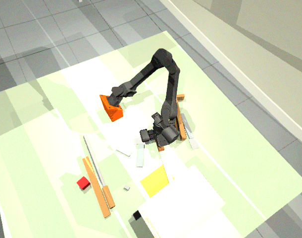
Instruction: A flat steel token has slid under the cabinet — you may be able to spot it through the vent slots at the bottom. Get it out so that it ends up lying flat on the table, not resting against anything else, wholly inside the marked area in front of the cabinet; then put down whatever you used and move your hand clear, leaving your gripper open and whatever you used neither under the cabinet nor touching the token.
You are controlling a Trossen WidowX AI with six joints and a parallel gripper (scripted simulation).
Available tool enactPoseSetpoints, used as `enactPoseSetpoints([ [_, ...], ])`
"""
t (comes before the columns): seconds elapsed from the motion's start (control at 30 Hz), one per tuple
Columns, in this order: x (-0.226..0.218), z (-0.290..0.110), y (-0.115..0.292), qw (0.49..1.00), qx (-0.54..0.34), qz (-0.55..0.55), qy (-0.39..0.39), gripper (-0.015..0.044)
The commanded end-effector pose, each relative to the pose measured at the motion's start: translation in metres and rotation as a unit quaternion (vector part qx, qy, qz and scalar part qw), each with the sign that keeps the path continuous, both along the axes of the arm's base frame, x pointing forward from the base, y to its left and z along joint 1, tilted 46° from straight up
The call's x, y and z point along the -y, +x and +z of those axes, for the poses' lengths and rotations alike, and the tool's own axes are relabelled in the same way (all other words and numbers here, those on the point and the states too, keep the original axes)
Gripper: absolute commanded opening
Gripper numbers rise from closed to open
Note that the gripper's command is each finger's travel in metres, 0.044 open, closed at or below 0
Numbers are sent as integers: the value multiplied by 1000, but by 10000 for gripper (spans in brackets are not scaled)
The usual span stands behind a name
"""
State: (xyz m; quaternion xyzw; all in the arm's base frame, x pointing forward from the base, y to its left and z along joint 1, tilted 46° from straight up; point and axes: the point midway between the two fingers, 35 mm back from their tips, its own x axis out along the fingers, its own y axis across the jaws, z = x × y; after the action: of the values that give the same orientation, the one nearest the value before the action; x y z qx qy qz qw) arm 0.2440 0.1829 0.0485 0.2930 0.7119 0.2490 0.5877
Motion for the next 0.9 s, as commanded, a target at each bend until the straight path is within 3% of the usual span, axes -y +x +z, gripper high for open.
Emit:
enactPoseSetpoints([
  [0.0,0,0,-7,1000,-2,0,0,0],
  [0.87,-2,8,-36,1000,-3,0,0,0],
])
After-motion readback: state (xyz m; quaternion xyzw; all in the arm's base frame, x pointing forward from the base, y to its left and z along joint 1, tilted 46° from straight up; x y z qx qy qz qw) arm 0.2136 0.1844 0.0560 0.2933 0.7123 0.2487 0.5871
